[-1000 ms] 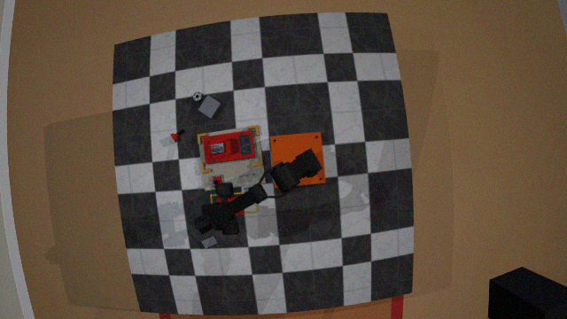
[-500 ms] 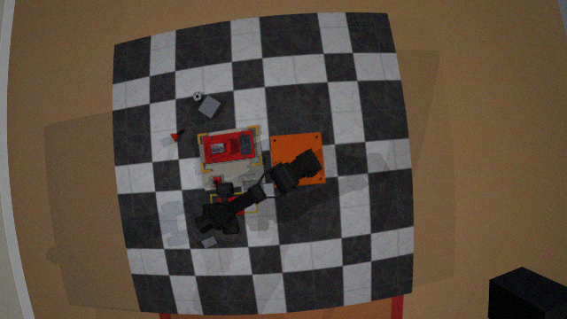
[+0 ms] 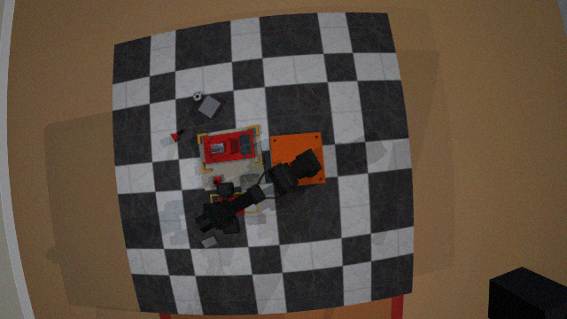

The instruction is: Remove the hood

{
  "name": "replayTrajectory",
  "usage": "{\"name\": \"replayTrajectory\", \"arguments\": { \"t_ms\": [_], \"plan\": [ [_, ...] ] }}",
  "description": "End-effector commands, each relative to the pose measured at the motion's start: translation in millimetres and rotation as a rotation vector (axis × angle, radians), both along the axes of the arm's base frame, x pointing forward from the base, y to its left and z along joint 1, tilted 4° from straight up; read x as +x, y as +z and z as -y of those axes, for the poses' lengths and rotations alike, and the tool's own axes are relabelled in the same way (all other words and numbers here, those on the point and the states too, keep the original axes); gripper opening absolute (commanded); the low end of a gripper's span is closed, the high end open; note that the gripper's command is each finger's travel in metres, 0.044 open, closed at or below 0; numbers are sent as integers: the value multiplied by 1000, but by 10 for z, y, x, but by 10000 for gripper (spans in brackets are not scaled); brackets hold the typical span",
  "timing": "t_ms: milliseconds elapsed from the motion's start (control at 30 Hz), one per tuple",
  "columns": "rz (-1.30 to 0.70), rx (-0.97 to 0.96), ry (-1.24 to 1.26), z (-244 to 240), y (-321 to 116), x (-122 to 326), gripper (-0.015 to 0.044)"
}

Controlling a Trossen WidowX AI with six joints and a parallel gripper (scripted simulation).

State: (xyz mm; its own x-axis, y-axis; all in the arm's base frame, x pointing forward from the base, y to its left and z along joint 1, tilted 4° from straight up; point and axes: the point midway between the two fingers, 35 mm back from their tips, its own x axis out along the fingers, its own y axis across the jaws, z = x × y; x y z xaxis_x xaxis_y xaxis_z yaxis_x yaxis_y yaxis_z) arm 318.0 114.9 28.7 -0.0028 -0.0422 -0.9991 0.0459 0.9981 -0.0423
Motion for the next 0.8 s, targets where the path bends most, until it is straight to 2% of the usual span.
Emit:
{"name": "replayTrajectory", "arguments": {
  "t_ms": [0, 767],
  "plan": [
    [-2, 3, 1, -1, -28, -6, 0],
    [-2, 3, 1, 9, -163, -17, 0]
  ]
}}
